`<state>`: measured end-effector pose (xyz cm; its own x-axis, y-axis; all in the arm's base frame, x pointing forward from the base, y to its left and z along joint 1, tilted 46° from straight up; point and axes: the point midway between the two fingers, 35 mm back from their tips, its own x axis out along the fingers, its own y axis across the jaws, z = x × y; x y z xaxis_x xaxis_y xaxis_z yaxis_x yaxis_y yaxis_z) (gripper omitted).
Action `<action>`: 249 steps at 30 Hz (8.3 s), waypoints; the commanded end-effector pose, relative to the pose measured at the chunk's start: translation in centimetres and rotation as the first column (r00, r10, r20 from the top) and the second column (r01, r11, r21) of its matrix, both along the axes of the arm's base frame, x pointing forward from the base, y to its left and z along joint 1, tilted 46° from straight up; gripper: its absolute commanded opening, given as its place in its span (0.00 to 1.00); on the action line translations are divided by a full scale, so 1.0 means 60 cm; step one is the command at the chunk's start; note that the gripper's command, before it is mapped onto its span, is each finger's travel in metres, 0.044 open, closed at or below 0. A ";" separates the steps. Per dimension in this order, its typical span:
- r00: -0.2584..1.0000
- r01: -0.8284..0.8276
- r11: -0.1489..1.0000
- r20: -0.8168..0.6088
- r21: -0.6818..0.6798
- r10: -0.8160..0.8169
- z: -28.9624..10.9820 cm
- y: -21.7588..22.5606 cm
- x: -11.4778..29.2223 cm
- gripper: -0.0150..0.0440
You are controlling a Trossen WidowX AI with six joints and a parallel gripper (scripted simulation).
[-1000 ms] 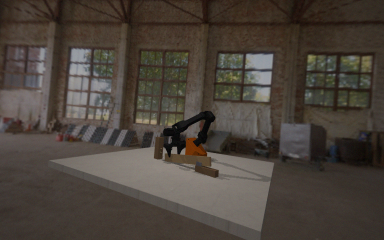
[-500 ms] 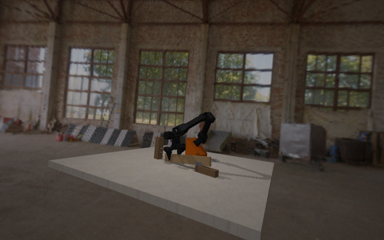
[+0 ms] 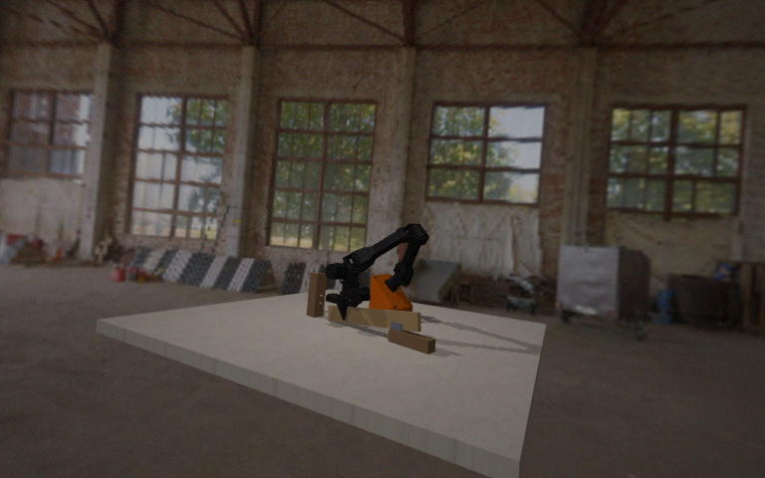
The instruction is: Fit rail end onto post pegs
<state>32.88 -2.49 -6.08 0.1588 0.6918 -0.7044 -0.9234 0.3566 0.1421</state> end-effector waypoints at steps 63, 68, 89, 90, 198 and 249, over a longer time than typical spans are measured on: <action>1.000 0.002 1.000 -0.002 0.004 -0.002 0.024 -0.027 -0.001 0.25; 1.000 0.002 1.000 -0.002 0.003 -0.002 0.027 -0.030 -0.002 0.25; 1.000 0.002 1.000 -0.002 0.003 -0.002 0.039 -0.043 -0.005 0.25; 1.000 0.002 1.000 -0.002 0.003 -0.002 0.040 -0.043 -0.005 0.25; 1.000 0.002 1.000 -0.002 0.002 -0.002 0.013 -0.062 -0.019 0.25; 1.000 0.002 1.000 -0.002 0.001 -0.002 -0.006 -0.079 -0.029 0.25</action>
